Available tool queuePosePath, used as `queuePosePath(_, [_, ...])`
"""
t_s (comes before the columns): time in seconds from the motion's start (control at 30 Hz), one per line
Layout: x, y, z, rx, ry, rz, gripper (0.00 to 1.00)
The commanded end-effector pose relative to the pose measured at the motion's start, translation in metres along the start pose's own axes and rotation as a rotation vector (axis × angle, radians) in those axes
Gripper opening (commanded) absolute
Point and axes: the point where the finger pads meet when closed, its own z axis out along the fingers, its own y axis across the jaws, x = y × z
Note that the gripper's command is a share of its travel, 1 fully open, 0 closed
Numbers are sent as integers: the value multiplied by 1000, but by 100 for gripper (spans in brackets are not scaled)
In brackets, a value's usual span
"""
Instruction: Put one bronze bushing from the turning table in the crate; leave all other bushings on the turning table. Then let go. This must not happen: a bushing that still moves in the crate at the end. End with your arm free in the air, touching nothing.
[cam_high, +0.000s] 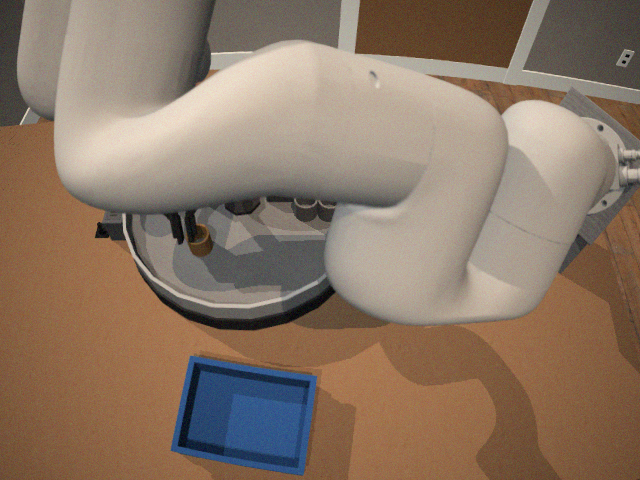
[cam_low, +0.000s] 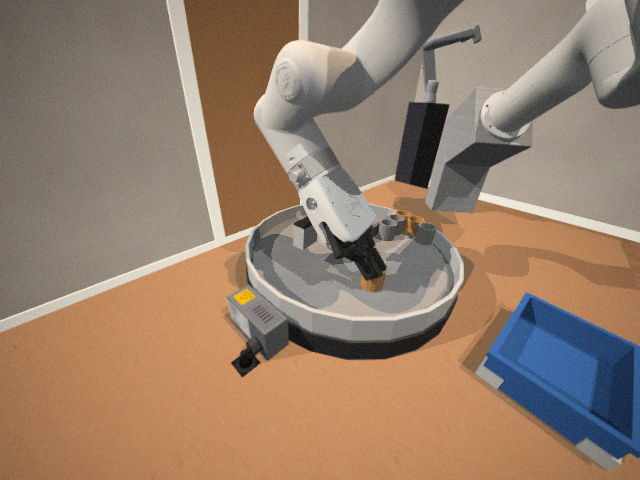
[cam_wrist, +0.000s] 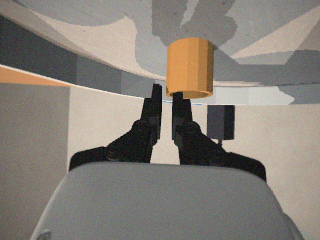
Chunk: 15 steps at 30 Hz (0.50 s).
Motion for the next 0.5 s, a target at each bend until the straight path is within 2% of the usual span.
queuePosePath(0.0, [0, -1, -3, 1, 4, -1, 10])
queuePosePath(0.2, [-21, -1, -27, 1, 4, -1, 10])
queuePosePath(0.3, [-23, -1, -29, 1, 4, -1, 10])
queuePosePath(0.33, [-23, -1, -29, 1, 4, -1, 62])
queuePosePath(0.47, [-23, 0, -29, 1, 5, -3, 62])
